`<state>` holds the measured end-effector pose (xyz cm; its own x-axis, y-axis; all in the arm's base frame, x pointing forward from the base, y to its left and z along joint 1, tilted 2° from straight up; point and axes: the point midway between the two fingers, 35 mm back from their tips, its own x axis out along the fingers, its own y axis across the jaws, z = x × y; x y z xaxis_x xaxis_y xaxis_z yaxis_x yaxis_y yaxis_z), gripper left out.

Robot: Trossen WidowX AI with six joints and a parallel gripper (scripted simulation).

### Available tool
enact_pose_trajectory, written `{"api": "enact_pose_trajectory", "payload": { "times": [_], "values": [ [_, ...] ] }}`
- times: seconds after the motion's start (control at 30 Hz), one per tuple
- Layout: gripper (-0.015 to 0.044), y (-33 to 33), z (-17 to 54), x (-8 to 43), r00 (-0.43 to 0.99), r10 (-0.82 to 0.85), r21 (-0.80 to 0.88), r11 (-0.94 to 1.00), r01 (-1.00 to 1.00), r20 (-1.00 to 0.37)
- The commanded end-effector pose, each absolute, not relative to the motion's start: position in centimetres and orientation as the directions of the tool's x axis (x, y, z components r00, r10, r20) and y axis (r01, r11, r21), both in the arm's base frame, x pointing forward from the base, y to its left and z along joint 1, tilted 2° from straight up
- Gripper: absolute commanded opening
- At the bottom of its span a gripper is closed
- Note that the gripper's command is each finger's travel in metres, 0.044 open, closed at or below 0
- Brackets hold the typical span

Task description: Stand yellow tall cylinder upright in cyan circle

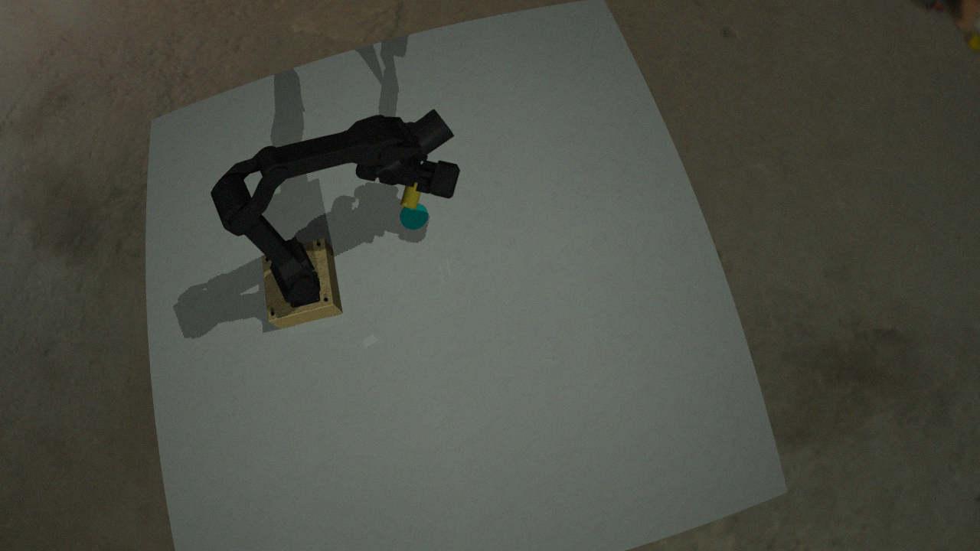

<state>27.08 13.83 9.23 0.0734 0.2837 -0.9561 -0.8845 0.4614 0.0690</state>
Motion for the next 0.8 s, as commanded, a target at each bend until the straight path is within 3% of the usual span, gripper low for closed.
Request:
{"api": "enact_pose_trajectory", "payload": {
  "times": [0.0,0.77],
  "values": [
    [0.0105,13.9,9.0,27.3,0.082,0.308,0.077,0.472,-0.878,-0.948],
    [0.0105,14.1,8.0,28.6,0.148,0.447,0.113,0.507,-0.854,-0.882]
  ]
}}
